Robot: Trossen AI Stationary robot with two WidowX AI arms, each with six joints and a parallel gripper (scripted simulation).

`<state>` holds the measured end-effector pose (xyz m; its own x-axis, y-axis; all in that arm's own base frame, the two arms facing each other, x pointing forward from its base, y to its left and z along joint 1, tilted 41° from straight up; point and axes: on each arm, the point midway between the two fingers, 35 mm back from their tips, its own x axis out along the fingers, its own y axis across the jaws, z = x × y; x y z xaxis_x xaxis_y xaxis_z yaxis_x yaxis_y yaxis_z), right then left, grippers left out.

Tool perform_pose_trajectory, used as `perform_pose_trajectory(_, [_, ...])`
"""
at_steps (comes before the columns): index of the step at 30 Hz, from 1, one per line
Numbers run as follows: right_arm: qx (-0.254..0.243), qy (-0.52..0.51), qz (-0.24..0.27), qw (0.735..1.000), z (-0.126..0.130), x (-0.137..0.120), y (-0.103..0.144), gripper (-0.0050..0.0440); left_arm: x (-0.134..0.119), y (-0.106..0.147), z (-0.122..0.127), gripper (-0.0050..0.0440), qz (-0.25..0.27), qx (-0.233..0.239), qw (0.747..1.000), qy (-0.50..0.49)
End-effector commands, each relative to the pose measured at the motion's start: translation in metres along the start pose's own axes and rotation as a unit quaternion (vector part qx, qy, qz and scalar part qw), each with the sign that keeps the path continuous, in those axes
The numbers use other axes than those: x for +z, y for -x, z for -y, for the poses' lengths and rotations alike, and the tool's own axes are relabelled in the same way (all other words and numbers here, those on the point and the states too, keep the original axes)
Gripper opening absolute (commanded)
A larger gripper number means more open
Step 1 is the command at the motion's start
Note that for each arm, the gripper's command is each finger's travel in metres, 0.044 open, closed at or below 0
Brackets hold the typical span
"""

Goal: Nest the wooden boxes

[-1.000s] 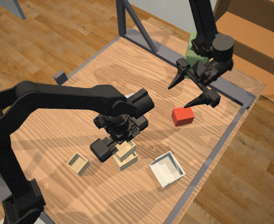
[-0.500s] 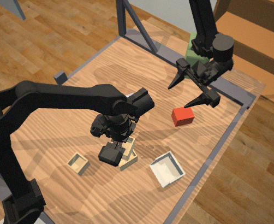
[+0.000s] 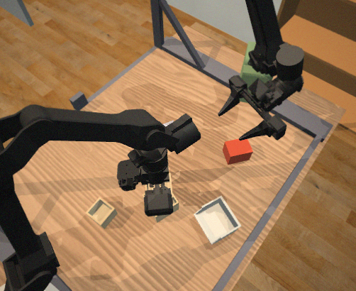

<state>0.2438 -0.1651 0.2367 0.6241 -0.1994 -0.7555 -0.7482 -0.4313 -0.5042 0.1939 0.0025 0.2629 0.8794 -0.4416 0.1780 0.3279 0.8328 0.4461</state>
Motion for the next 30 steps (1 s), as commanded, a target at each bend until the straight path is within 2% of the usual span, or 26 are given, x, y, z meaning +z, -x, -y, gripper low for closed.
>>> perform_pose_trajectory(1, [-0.005,0.044,-0.009,0.999,0.004,-0.003,0.006,0.0295,0.007,-0.001,-0.001,0.04,0.005,-0.001,1.0,-0.015])
perform_pose_trajectory(13, [-0.003,0.233,-0.01,0.972,0.004,-0.003,0.006,0.0295,0.007,-0.001,-0.001,0.04,0.005,-0.001,1.0,-0.015])
perform_pose_trajectory(18, [-0.003,0.238,-0.01,0.971,0.003,-0.002,0.006,0.0295,0.007,-0.001,-0.001,0.04,0.005,-0.001,1.0,-0.015])
perform_pose_trajectory(30, [0.001,0.234,0.0,0.972,0.0,0.0,-0.015,0.0295,0.007,-0.001,-0.001,0.04,0.005,-0.001,1.0,-0.015])
